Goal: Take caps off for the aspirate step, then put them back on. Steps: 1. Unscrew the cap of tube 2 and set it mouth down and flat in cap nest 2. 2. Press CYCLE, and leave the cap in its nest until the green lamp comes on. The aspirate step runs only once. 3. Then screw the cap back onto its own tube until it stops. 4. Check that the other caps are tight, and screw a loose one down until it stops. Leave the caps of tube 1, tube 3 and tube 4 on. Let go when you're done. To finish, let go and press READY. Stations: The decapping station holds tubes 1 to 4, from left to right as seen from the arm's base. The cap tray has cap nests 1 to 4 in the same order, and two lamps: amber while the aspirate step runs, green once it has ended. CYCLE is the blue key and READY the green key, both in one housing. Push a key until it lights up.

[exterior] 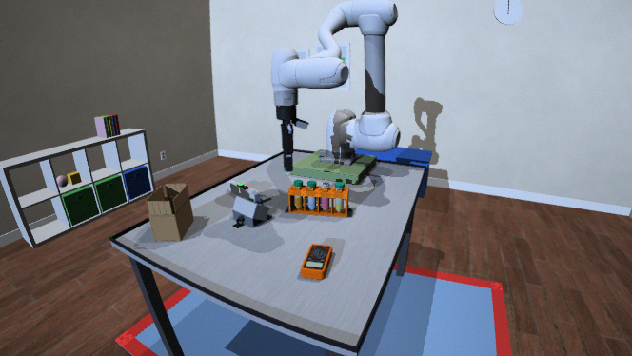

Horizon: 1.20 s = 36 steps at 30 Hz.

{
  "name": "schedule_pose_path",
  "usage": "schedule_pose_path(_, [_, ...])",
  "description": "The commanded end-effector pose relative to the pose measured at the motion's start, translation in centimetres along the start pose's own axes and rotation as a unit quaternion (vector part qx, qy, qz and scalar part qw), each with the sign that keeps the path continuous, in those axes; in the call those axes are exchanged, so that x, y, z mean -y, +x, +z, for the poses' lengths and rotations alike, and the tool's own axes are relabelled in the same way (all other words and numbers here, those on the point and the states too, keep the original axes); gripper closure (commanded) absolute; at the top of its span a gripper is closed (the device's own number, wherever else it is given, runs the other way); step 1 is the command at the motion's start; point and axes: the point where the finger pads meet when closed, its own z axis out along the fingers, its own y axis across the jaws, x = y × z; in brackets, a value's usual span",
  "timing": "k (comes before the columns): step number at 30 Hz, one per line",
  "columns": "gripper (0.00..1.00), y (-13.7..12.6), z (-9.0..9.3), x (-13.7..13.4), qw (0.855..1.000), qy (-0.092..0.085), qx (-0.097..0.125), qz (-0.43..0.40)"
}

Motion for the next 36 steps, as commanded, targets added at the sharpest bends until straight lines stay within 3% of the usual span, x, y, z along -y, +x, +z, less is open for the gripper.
schedule_pose_path(1, [0.7, 2.3, -0.2, -2.6, 1.0, -0.002, 0.004, 0.001])
schedule_pose_path(19, [0.7, 11.8, -0.1, -11.5, 1.0, 0.001, 0.002, 0.001])
schedule_pose_path(29, [0.7, 11.8, -0.1, -11.4, 1.0, -0.001, 0.001, 0.0])
schedule_pose_path(36, [0.7, 11.8, 2.4, -11.3, 1.0, 0.0, 0.002, 0.0])
